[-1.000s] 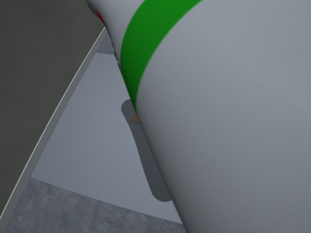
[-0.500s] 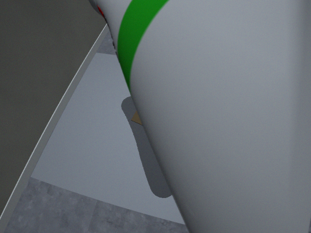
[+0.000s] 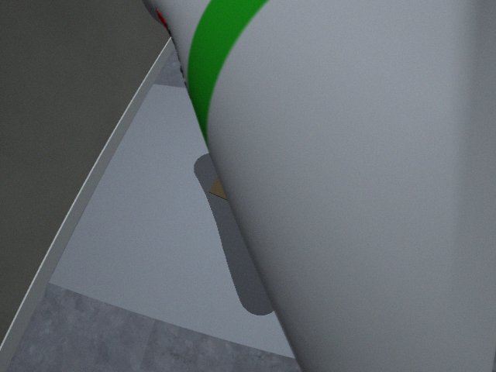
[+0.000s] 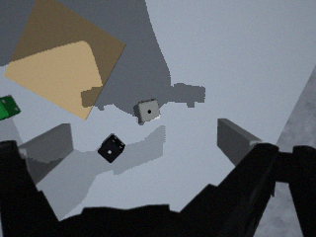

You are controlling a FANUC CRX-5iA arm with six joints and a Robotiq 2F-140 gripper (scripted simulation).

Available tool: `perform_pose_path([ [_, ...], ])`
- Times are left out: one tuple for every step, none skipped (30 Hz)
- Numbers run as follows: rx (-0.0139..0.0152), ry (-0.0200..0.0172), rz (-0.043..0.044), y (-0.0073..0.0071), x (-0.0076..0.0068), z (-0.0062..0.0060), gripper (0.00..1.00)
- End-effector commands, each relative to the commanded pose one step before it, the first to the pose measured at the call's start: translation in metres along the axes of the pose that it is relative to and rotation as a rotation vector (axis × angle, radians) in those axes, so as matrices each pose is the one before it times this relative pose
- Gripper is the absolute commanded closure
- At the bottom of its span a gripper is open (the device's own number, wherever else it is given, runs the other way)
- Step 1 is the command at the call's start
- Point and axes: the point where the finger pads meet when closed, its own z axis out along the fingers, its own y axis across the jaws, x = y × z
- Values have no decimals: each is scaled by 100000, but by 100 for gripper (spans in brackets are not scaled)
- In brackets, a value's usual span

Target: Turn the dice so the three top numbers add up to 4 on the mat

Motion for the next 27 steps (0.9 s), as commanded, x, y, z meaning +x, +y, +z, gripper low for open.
perform_pose_path([
  [-168,-311,14724,26,12,118,0],
  [2,2,6194,2,4,64,0],
  [1,1,3475,1,2,36,0],
  [1,1,3265,1,2,34,0],
  [1,1,3973,1,2,41,0],
  [1,1,3292,1,2,34,0],
  [0,0,0,0,0,0,0],
  [0,0,0,0,0,0,0],
  [3,1,7764,1,5,80,0],
  [2,1,5659,1,3,58,0],
  [1,0,2573,0,2,27,0],
  [1,1,3791,0,2,39,0],
  [1,0,3655,0,2,38,0],
  [0,0,1218,0,1,13,0],
  [2,1,6086,0,4,63,0],
  [1,0,2972,0,2,31,0],
  [1,0,3970,0,2,41,0],
  [1,0,3655,0,2,38,0],
  [0,0,1785,0,1,18,0],
  [1,0,5466,0,3,56,0],
  [1,0,3521,0,2,36,0],
  [0,0,731,0,0,8,0],
  [1,0,6392,-1,3,66,0],
  [0,0,0,0,0,0,0],
  [0,0,0,0,0,0,0],
  [1,0,3586,0,2,37,0],
  [2,0,9233,-1,4,95,0],
])
